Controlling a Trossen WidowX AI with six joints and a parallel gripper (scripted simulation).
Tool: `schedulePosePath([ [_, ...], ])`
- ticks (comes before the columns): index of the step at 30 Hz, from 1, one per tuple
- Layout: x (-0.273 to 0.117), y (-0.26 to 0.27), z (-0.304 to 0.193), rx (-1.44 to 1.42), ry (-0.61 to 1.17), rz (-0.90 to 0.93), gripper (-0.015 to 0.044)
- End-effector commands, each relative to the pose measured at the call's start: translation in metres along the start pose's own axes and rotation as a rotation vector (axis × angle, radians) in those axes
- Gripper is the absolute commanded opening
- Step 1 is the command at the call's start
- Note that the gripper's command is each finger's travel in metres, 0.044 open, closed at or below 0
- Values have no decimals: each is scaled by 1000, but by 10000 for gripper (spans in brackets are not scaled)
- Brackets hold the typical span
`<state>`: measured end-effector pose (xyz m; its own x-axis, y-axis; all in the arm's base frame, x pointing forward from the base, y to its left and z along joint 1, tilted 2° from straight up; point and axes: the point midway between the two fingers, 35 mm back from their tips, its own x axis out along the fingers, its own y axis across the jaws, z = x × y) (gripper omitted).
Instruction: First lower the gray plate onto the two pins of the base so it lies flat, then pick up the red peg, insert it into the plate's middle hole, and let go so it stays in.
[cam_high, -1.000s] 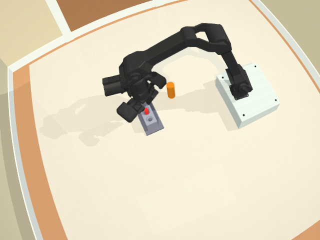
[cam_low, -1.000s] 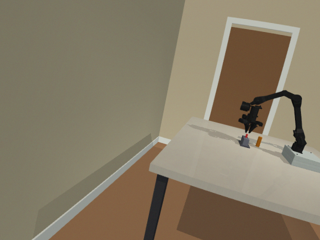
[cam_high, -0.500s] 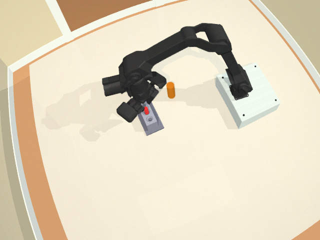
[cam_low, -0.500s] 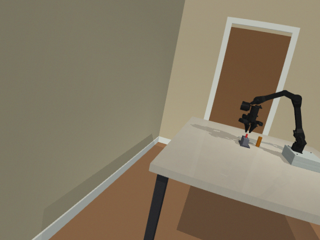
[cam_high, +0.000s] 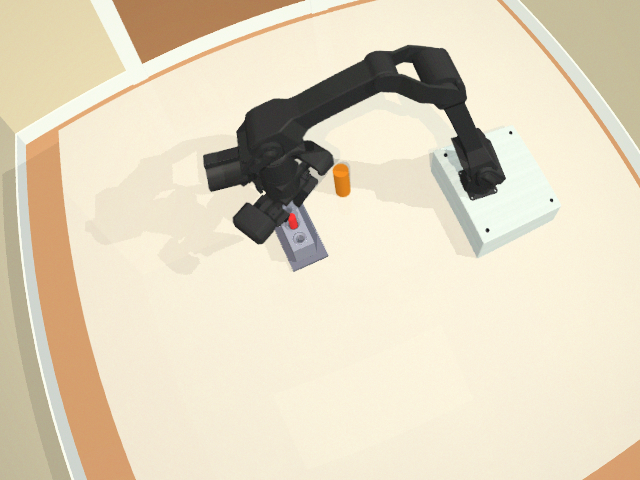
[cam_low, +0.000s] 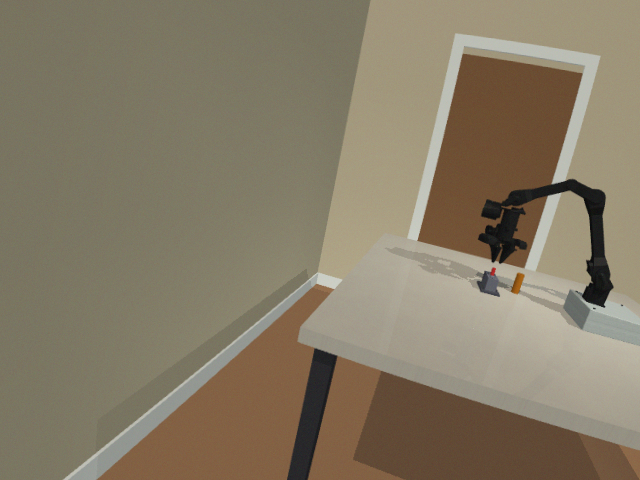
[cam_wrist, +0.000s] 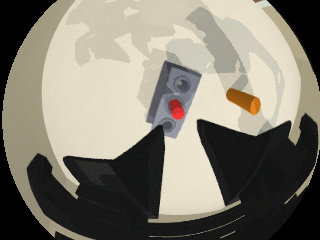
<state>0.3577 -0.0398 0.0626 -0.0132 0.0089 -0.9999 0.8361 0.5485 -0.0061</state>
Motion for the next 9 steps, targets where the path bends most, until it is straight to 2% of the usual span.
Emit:
schedulePosePath([
  [1,-4,0,0,5,-5,-2,150],
  [9,-10,1,-2,5,-4,-2,150],
])
